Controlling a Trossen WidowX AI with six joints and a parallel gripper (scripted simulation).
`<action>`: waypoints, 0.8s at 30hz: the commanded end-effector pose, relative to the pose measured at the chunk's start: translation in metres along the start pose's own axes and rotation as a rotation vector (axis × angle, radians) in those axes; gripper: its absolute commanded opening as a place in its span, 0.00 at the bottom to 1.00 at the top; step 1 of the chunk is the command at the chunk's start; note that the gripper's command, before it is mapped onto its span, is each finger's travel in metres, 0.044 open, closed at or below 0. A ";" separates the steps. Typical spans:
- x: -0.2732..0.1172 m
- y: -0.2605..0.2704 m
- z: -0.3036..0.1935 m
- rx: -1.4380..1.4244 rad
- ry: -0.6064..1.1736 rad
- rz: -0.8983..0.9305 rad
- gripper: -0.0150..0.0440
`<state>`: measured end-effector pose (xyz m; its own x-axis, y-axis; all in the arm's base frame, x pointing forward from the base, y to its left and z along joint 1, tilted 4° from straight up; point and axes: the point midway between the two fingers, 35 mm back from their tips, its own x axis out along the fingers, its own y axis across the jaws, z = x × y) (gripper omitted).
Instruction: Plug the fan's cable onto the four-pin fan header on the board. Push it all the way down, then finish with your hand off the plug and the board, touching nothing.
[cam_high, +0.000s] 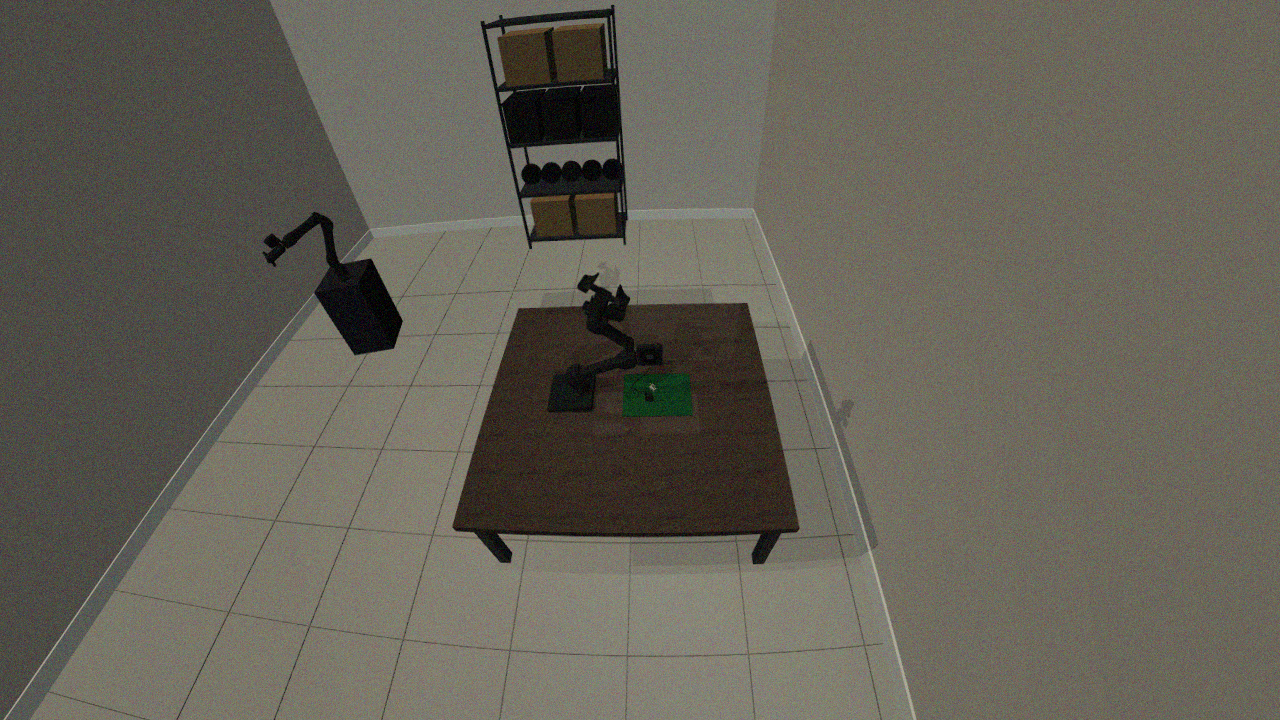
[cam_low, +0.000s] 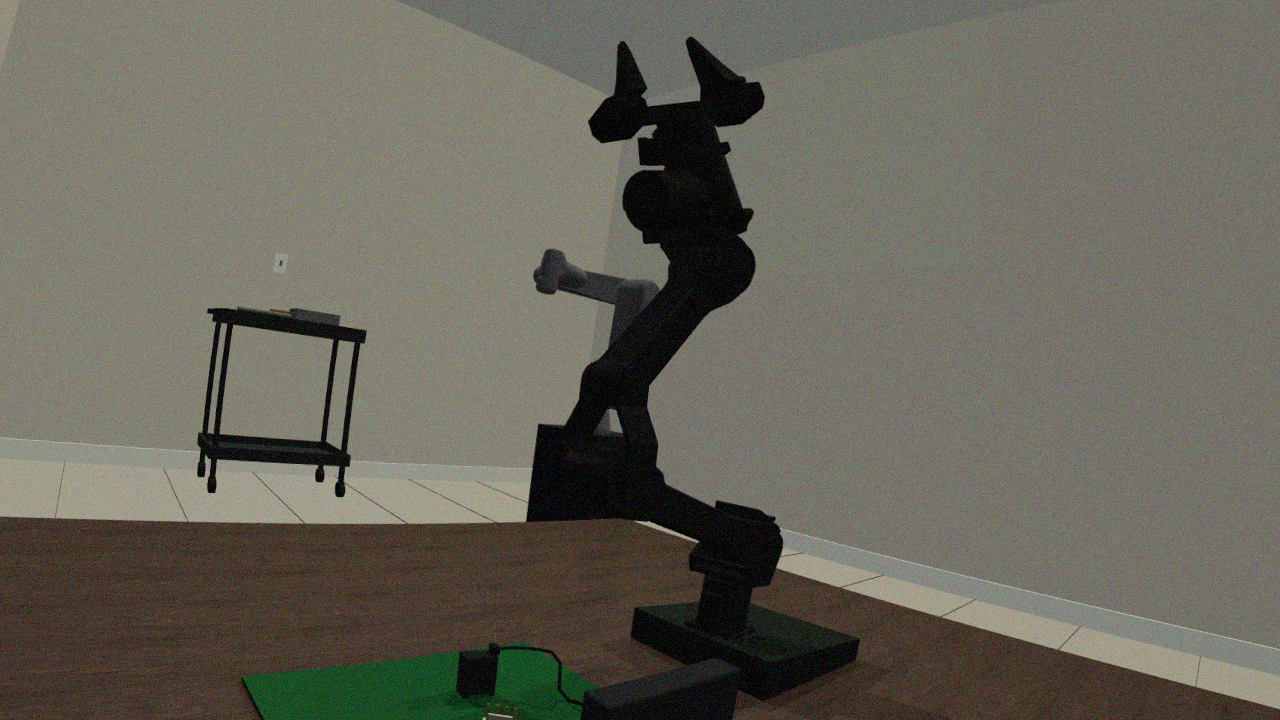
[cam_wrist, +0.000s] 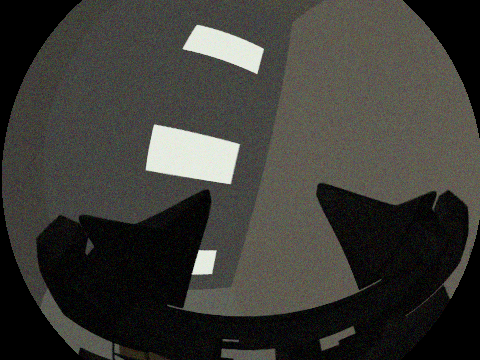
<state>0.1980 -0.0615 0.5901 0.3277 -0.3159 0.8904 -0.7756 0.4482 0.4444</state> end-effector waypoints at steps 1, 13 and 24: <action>0.000 0.000 0.000 0.000 0.000 0.000 0.98; 0.001 0.082 0.061 0.003 -0.121 0.293 1.00; -0.050 0.228 0.077 -0.092 -0.097 0.811 1.00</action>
<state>0.0000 -0.0419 0.6380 -0.2746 -0.0783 0.9584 -0.7639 0.6231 -0.1680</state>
